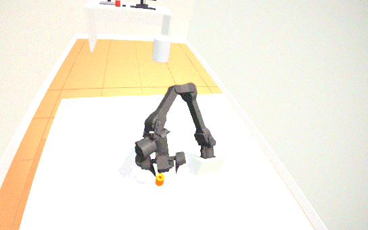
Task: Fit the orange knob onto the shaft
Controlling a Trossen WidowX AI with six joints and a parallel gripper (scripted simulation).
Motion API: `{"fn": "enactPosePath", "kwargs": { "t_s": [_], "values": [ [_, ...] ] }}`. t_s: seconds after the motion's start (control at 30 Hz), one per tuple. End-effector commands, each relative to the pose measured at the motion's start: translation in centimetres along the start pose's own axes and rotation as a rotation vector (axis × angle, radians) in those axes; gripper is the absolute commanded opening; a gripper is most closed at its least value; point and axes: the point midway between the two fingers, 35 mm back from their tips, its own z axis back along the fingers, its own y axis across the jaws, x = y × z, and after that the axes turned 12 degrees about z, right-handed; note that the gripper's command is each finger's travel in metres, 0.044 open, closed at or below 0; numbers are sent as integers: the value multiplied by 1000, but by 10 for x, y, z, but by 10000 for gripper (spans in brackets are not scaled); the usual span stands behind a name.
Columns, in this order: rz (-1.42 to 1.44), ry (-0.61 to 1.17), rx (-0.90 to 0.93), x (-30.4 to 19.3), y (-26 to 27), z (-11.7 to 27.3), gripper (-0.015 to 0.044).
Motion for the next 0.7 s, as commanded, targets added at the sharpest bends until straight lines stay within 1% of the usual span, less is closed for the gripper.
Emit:
{"fn": "enactPosePath", "kwargs": {
  "t_s": [0.0,0.07,0.4,0.47,0.67],
  "values": [
    [5,331,-93,8,-8,22,440],
    [10,392,-125,10,-10,27,440],
    [-5,391,-128,10,-10,27,440],
    [-125,383,-152,10,-10,27,440],
    [-690,331,-259,10,-10,27,440]
  ]
}}
